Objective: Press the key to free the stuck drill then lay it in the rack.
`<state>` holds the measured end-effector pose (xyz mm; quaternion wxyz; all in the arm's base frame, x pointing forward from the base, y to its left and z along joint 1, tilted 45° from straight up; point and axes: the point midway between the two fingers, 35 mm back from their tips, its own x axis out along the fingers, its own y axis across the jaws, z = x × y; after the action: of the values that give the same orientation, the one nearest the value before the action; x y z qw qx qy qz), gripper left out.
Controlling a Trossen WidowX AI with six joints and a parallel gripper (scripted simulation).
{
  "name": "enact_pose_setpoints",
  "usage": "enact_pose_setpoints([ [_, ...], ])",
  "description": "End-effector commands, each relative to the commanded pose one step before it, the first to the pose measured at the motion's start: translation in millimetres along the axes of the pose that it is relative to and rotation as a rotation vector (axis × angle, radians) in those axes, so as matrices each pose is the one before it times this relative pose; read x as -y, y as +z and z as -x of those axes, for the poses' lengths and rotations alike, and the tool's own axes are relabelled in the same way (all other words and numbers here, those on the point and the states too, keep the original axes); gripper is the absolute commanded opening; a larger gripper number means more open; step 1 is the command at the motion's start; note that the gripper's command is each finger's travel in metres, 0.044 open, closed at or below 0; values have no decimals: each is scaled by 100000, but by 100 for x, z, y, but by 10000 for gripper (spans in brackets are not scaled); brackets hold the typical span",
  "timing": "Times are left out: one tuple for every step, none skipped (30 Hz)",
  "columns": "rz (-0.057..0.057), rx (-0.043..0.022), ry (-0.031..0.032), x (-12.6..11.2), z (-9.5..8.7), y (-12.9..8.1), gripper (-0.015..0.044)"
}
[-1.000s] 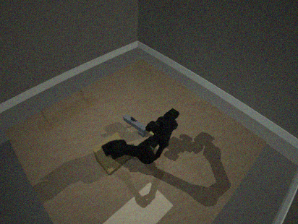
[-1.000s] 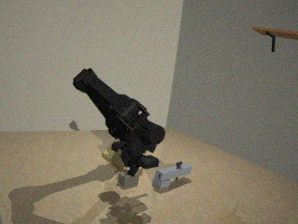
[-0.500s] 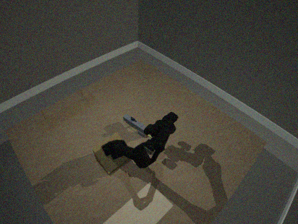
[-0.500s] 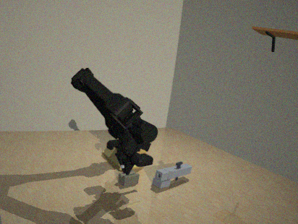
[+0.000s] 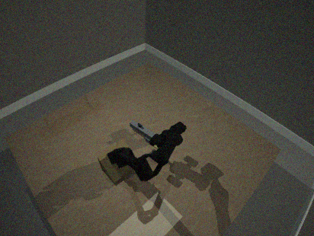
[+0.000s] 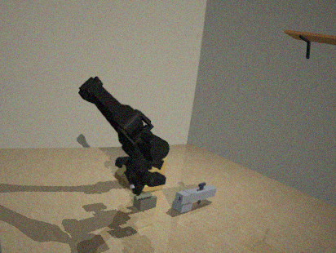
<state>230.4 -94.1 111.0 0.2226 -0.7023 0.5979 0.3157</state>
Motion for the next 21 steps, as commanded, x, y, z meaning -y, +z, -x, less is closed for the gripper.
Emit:
enact_pose_setpoints([
  [623, -78, 260, -729, -216, -52, 0],
  [4, -3, 5, -147, -38, -18, 0],
  [4, -3, 5, -146, -41, -14, 0],
  [-2, -1, -2, 57, -40, 1, 0],
  [-2, -3, -2, 44, -88, -1, 0],
  [-2, -4, -1, 22, -137, -3, 0],
  [-2, -5, -1, 15, -156, -5, 0],
  [-2, -10, -1, 17, -219, -11, 0],
  [-2, -11, -1, 13, -204, -12, 0],
  [-1, -9, 0, 6, -160, -11, 0],
  [-1, -8, 0, -2, -143, -11, 0],
  [-1, -7, 0, -8, -144, -10, 0],
  [0, -7, 0, -12, -150, -7, 0],
  [0, -7, 1, -14, -151, -5, 0],
  [0, -7, 1, -16, -150, -2, 0],
  [0, -7, 1, -17, -147, 2, 0],
  [0, -6, 1, -19, -144, 6, 0],
  [1, -6, 1, -22, -141, 11, 0],
  [1, -5, 1, -24, -139, 20, 0],
  [1, -5, 2, -28, -135, 31, 0],
  [2, -4, 2, -33, -126, 45, 0],
])
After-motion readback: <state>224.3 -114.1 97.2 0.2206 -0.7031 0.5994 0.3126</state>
